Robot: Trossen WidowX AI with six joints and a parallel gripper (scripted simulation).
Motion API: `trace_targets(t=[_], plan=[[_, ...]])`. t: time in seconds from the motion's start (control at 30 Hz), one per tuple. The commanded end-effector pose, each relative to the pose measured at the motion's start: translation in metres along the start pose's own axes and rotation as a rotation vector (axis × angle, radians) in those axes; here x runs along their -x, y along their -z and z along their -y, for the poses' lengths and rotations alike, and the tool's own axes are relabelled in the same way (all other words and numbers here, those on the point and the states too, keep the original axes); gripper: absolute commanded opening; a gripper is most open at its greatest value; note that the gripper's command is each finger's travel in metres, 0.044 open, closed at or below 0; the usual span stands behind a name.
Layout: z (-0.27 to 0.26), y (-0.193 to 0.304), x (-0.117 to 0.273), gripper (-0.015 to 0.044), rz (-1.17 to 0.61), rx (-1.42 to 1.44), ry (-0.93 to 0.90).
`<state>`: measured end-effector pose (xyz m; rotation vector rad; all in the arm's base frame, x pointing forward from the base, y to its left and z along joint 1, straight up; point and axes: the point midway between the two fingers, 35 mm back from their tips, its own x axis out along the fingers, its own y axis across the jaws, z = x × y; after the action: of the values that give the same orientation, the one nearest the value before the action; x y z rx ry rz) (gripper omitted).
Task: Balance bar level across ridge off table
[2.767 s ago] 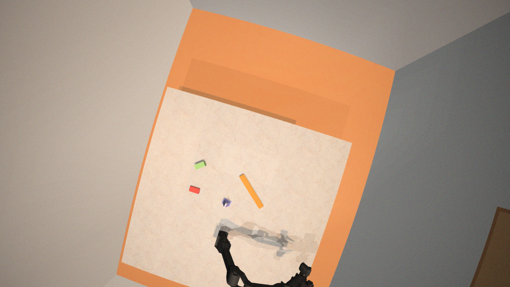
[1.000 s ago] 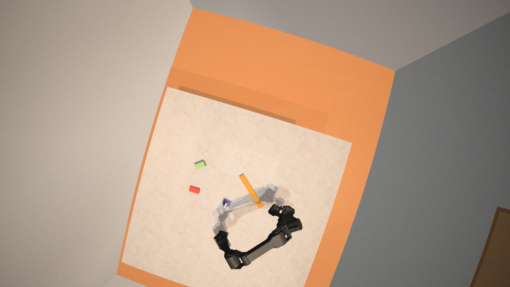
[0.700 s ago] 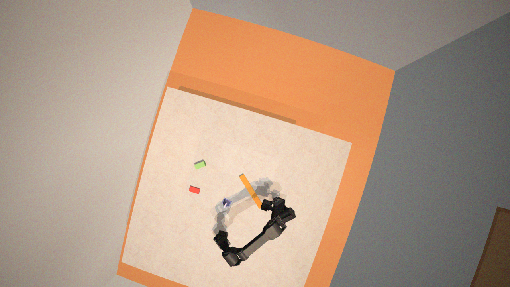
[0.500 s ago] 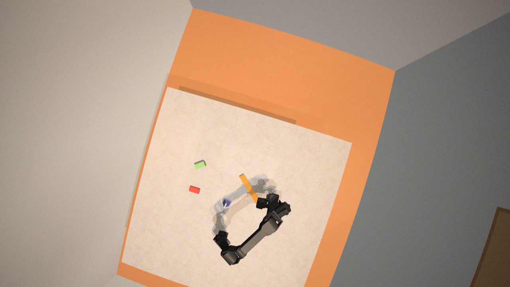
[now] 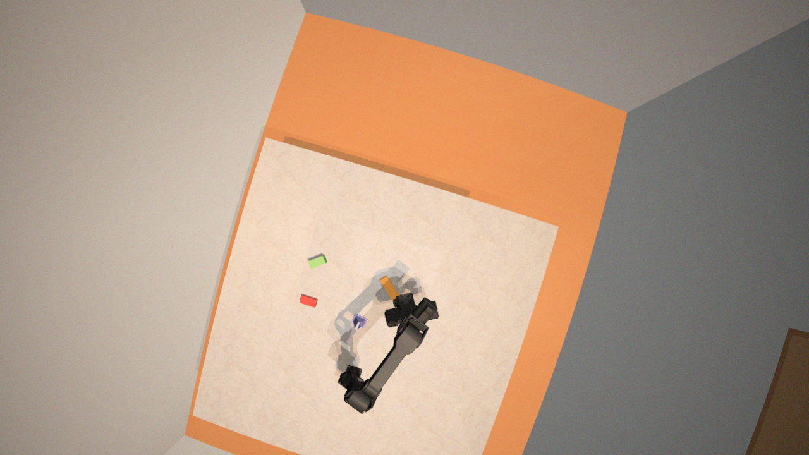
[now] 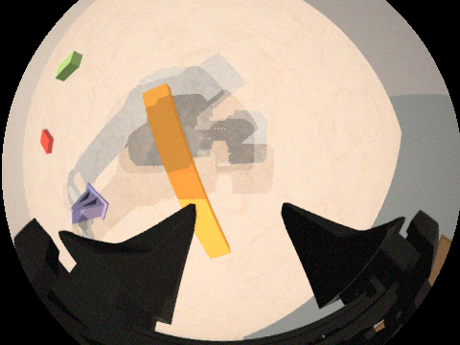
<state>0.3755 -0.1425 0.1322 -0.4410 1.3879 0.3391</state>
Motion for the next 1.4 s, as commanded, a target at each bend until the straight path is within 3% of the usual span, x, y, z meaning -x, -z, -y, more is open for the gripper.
trace_targets(t=[0.0,0.3,0.5,0.73,1.37], plan=[[-0.018,-0.009,-0.003,0.0315,-0.028,0.097,-0.028],[-0.06,-0.03,-0.006,0.0315,-0.08,0.33,-0.088],[-0.061,-0.03,-0.012,0.0315,-0.081,0.335,-0.09],[-0.064,-0.026,-0.049,0.0315,-0.081,0.335,-0.09],[-0.066,-0.024,-0.07,0.0315,-0.081,0.335,-0.09]])
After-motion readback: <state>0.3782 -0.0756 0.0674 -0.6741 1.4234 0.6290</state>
